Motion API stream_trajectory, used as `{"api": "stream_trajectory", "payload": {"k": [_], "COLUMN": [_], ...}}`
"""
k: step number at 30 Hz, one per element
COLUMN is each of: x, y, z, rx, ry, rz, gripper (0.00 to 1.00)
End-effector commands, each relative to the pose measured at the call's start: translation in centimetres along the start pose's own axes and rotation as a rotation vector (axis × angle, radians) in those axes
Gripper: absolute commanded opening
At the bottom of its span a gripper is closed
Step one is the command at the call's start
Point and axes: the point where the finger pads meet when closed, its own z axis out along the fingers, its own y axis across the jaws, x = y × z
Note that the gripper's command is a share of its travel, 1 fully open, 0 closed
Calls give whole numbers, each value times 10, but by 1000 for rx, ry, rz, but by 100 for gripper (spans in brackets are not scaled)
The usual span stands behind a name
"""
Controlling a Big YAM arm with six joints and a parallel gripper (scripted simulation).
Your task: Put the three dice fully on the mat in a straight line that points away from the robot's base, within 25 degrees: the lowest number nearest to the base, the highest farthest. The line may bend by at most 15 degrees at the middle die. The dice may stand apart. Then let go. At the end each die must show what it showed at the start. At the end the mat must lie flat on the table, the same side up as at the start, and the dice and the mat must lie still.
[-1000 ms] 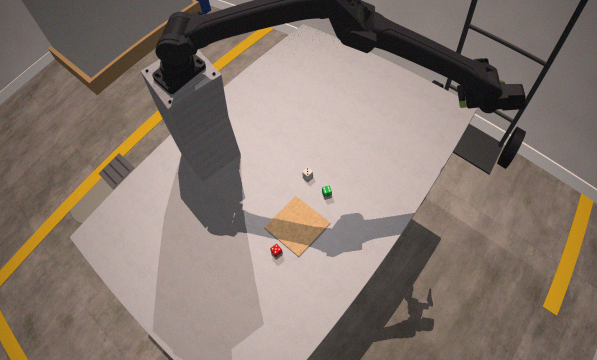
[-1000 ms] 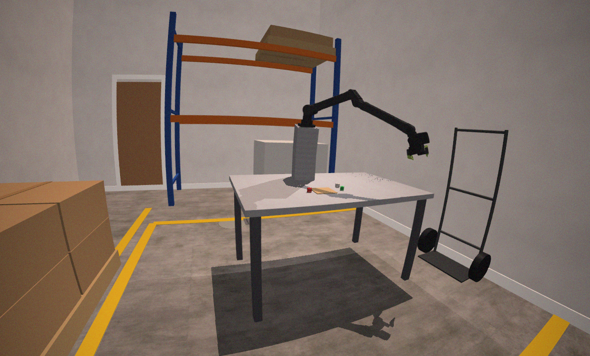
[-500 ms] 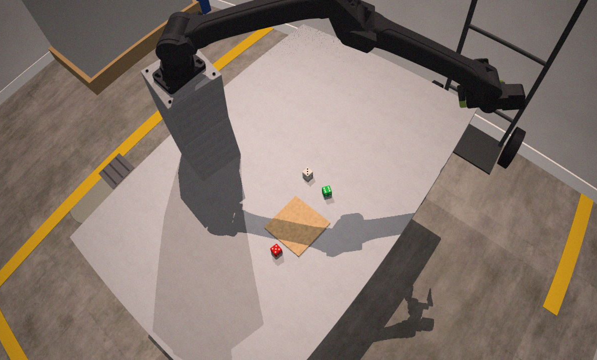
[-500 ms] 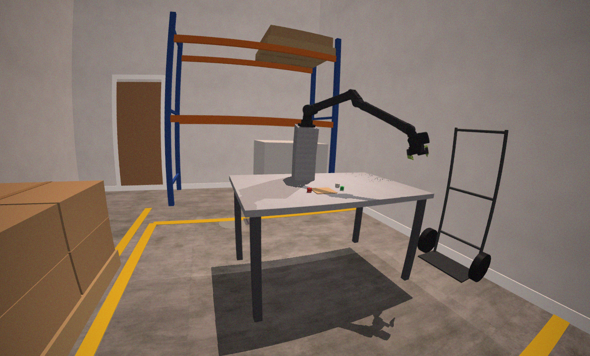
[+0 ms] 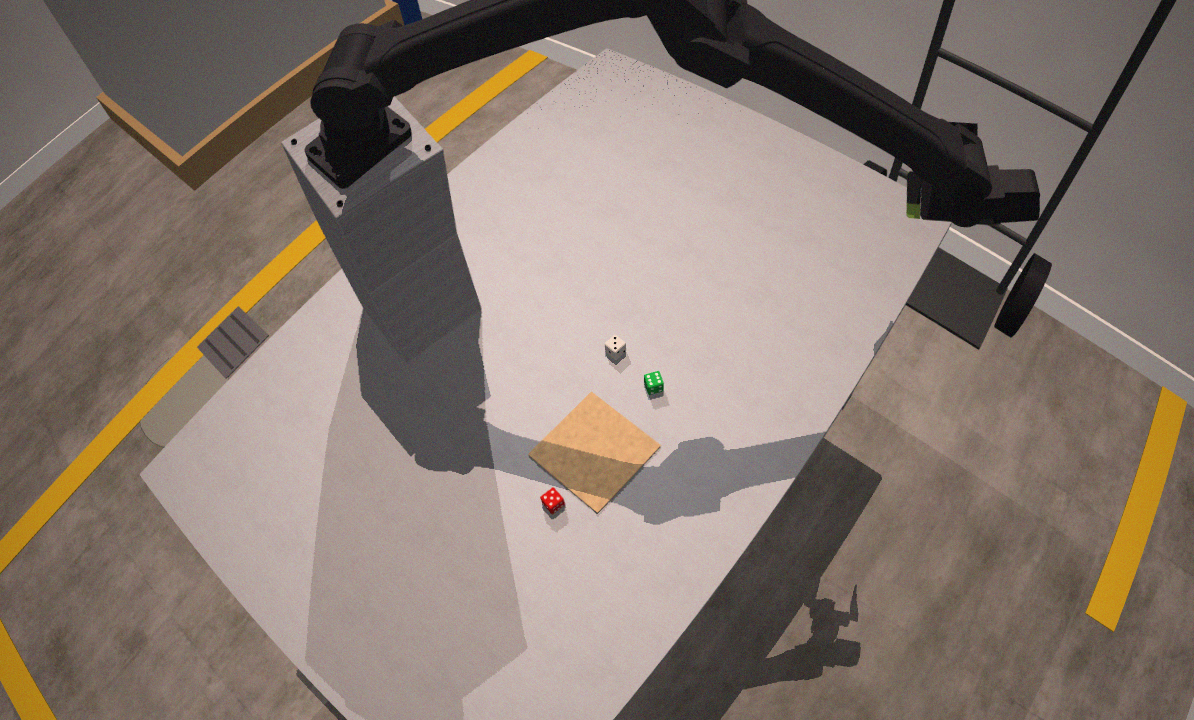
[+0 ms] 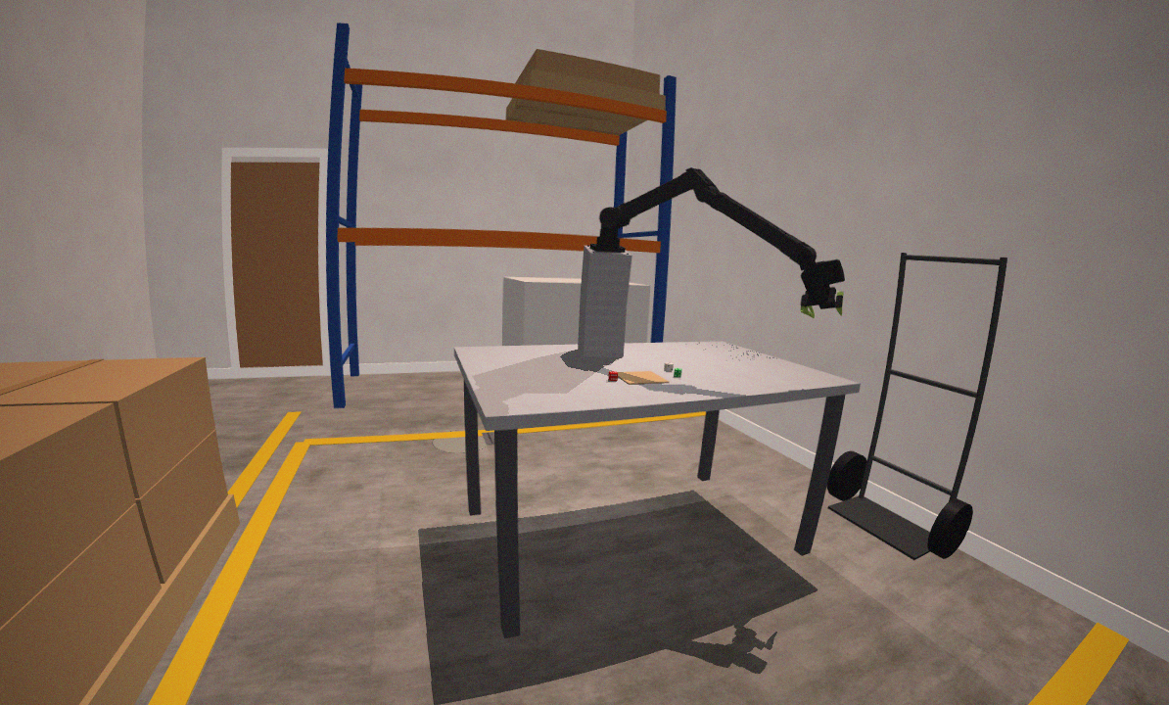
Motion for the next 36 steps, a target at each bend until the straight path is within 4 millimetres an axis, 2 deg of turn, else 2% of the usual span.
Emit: {"api": "stream_trajectory", "payload": {"k": [1, 2, 3, 4, 5, 9, 12, 13, 14, 15, 18, 20, 21, 25, 26, 27, 28, 33, 35, 36], "x": [0, 17, 16, 25, 25, 52, 63, 71, 72, 80, 81, 96, 99, 114, 115, 120, 122, 136, 136, 139], "y": [-13, 4, 3, 12, 12, 44, 60, 73, 74, 87, 89, 119, 123, 158, 159, 174, 178, 226, 226, 236], "z": [-22, -11, -22, -22, -22, -24, -27, -29, -29, -31, -32, -37, -39, -49, -49, -53, -55, -71, -71, -74], "rx": [43, 28, 46, 49, 49, 66, 77, 88, 89, 101, 103, 132, 138, 180, 181, 201, 207, 279, 279, 295], "ry": [10, 33, 52, 74, 75, 149, 180, 207, 209, 234, 238, 291, 298, 355, 357, 380, 386, 455, 455, 468], "rz": [93, 158, 202, 260, 262, 454, 536, 603, 610, 675, 686, 823, 842, 993, 998, 1059, 1075, 1263, 1263, 1299], "gripper": [100, 100, 100, 100, 100, 100, 100, 100, 100, 100, 100, 100, 100, 100, 100, 100, 100, 100, 100, 100]}}
